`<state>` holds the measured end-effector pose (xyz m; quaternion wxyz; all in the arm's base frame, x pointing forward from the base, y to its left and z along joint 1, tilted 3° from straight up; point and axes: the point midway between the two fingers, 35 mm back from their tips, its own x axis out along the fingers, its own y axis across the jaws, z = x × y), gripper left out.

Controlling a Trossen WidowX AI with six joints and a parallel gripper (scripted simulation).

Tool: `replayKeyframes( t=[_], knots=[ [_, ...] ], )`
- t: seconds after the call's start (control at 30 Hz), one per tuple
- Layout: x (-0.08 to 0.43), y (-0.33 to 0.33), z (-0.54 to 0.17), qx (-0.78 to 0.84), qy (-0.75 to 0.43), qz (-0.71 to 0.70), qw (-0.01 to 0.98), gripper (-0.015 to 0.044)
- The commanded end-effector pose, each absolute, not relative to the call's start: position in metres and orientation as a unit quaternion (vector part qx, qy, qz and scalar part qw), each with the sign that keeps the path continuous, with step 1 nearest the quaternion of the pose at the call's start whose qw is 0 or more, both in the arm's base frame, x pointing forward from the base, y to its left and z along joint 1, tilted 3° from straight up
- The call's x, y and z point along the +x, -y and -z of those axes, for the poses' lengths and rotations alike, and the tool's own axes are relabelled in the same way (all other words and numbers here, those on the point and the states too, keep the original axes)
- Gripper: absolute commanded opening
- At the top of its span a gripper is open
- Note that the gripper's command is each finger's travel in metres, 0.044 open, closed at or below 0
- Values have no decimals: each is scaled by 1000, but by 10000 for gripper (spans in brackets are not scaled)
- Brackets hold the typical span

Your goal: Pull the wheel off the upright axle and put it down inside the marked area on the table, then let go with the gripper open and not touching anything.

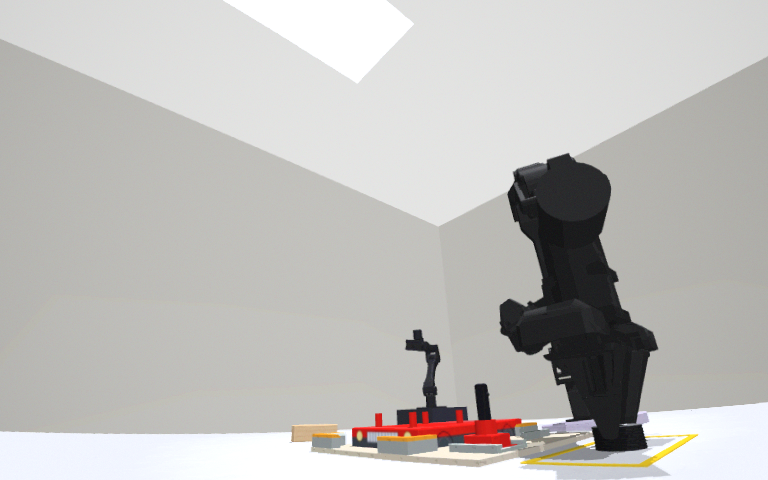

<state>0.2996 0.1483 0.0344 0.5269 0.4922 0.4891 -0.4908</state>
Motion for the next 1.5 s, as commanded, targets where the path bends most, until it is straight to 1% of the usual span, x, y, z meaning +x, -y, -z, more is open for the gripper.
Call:
replayKeyframes(
  t=[0.0, 0.23, 0.27, 0.47, 0.63, 0.67, 0.8, 0.83, 0.97, 1.47],
  knots=[
    [300, -148, -35, 492, -489, 491, 527, 105],
    [300, -149, -37, 492, -489, 491, 527, 289],
    [300, -149, -42, 492, -489, 491, 527, 300],
    [298, -151, -93, 488, -491, 492, 527, 300],
    [298, -151, -94, 488, -491, 492, 527, 300],
    [296, -150, -87, 486, -493, 493, 527, 326],
    [263, -135, -113, 486, -492, 494, 527, 431],
    [252, -131, -119, 486, -492, 494, 527, 440],
    [217, -114, -138, 486, -492, 494, 527, 440],
    [215, -113, -138, 486, -492, 494, 527, 440]
  ],
)
